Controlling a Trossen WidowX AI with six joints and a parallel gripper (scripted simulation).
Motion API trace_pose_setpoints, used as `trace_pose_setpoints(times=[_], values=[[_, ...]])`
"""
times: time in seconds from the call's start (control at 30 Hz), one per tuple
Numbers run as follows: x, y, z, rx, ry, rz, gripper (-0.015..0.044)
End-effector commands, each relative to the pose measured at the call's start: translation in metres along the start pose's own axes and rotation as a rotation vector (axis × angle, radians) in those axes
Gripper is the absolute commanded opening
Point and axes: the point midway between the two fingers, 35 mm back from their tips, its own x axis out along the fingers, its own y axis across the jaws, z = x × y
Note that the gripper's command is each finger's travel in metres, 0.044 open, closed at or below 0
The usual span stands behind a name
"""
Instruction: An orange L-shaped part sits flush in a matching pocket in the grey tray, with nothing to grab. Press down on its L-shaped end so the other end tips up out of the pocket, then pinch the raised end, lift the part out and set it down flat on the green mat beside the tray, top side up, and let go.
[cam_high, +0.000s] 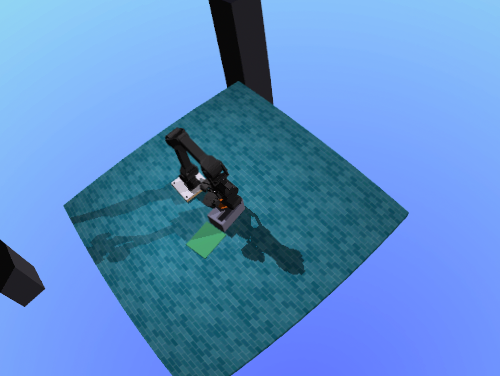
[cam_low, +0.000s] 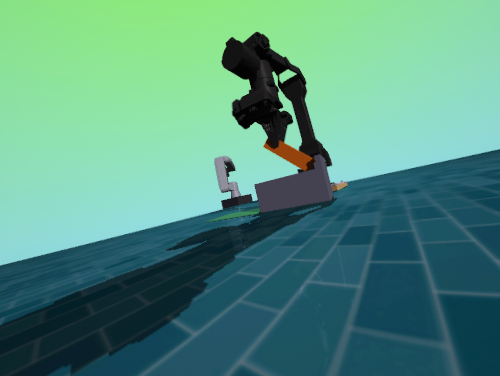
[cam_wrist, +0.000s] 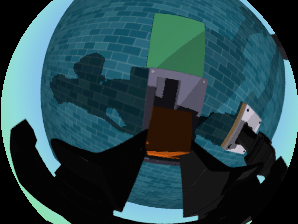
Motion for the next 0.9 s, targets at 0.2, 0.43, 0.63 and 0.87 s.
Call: trace_pose_setpoints(times=[0.2,0.43,0.63,0.87], values=[[-0.017,0.001,-0.001,0.003,0.003,0.008,0.0000],[-0.021,0.001,-0.001,0.003,0.003,0.008,0.0000],[-0.023,0.000,0.004,0.003,0.003,0.008,0.0000],[-0.021,-0.002,0.030,0.003,0.000,0.007,0.0000]])
